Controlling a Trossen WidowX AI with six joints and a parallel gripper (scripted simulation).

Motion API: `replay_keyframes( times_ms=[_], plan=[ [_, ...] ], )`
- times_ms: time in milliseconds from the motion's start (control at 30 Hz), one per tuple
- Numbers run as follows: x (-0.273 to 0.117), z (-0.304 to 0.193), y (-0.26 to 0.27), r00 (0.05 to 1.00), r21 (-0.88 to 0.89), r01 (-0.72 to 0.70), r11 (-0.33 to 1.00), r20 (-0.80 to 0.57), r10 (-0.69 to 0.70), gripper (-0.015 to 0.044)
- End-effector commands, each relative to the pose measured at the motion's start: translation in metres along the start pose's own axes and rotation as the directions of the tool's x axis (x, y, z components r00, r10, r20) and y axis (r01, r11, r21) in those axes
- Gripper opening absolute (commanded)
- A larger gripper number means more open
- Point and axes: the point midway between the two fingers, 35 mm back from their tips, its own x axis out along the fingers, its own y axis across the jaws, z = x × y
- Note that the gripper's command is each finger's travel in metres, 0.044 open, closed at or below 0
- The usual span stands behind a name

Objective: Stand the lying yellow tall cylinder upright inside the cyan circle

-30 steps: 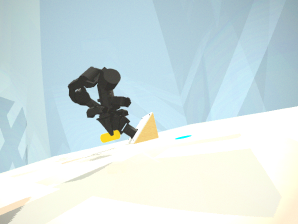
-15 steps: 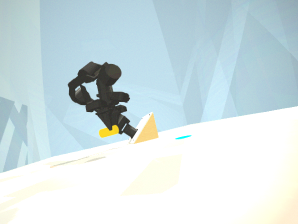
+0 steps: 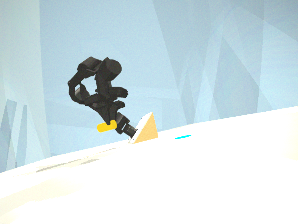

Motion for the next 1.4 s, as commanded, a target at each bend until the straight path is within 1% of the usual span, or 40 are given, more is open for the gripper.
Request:
replay_keyframes(
  times_ms=[0, 633, 1367],
  plan=[
    [-0.006, 0.001, 0.0, 1.0, -0.003, 0.0, 1.0, 0.001, 0.0, 0.0105],
    [-0.027, -0.002, 0.002, 1.0, -0.022, 0.003, 1.0, -0.014, -0.004, 0.0105],
    [-0.043, 0.064, -0.008, 1.0, -0.045, 0.01, 0.999, 0.01, -0.01, 0.0105]
  ],
)
